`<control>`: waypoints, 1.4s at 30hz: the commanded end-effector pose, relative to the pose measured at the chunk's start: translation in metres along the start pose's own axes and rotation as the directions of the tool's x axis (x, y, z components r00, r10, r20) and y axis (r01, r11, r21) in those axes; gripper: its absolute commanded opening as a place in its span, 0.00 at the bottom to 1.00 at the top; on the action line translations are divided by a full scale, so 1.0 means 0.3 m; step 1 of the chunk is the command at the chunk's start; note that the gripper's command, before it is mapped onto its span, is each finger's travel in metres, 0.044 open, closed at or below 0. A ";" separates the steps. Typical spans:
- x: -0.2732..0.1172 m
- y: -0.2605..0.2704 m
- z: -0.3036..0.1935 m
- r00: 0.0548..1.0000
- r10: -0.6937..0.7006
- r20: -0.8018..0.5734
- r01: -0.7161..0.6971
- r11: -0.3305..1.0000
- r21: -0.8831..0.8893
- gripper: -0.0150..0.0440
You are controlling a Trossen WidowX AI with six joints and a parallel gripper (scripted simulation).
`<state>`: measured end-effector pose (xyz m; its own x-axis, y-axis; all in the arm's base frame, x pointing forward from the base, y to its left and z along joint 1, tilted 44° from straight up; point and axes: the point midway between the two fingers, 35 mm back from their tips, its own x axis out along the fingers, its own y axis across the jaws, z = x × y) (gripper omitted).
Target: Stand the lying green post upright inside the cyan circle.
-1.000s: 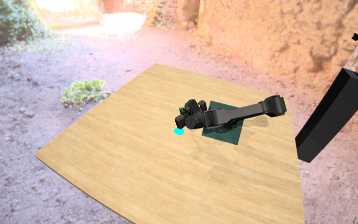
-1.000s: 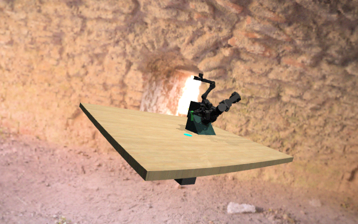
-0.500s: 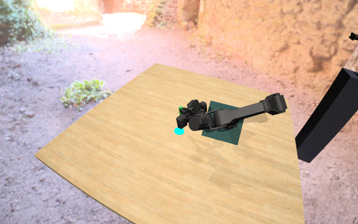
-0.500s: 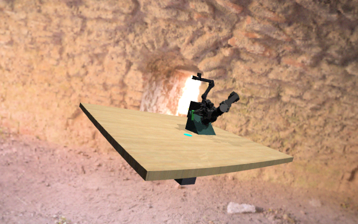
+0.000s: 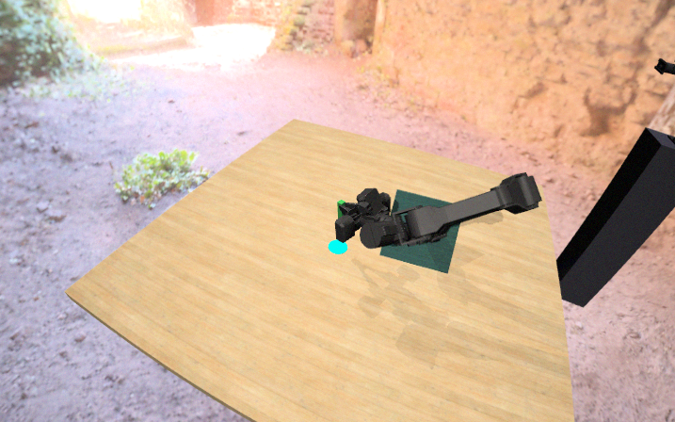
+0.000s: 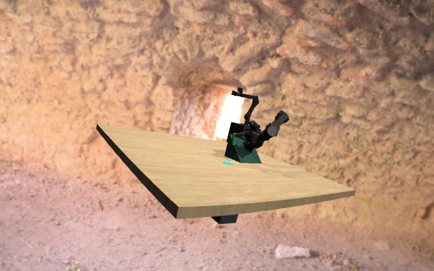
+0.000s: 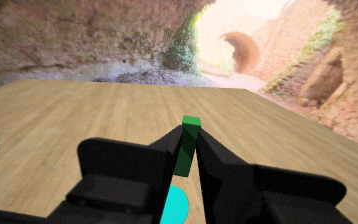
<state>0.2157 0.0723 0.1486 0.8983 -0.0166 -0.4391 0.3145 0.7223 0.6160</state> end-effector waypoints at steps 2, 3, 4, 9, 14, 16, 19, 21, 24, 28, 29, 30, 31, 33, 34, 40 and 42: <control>0.000 -0.001 0.001 1.000 0.001 0.007 -0.001 1.000 0.010 0.29; 0.000 -0.001 0.001 1.000 0.001 0.007 -0.001 1.000 0.010 0.29; 0.000 -0.001 0.001 1.000 0.001 0.007 -0.001 1.000 0.010 0.29; 0.000 -0.001 0.001 1.000 0.001 0.007 -0.001 1.000 0.010 0.29; 0.009 0.002 -0.020 1.000 -0.003 0.003 0.003 1.000 0.013 0.29; 0.016 0.005 -0.038 1.000 -0.005 0.000 0.005 1.000 0.014 0.29; 0.025 0.008 -0.066 1.000 -0.009 -0.003 0.009 1.000 0.016 0.29; 0.031 0.010 -0.084 1.000 -0.011 -0.005 0.011 1.000 0.017 0.29; 0.038 0.011 -0.112 1.000 -0.013 -0.006 0.013 1.000 0.018 0.29; 0.045 0.012 -0.149 1.000 -0.015 -0.007 0.015 1.000 0.018 0.29; 0.047 0.012 -0.158 1.000 -0.015 -0.007 0.015 1.000 0.018 0.29; 0.048 0.012 -0.167 1.000 -0.015 -0.007 0.015 1.000 0.018 0.29; 0.049 0.012 -0.176 1.000 -0.015 -0.007 0.015 1.000 0.018 0.29; 0.052 0.011 -0.195 1.000 -0.014 -0.006 0.014 1.000 0.018 0.29; 0.052 0.010 -0.204 1.000 -0.014 -0.006 0.014 1.000 0.017 0.29; 0.055 0.004 -0.258 1.000 -0.008 -0.002 0.008 1.000 0.015 0.29; 0.055 0.001 -0.275 1.000 -0.005 0.000 0.005 1.000 0.014 0.29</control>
<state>0.2088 0.1253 0.0953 0.8939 -0.0176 -0.4480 0.3252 0.7133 0.6208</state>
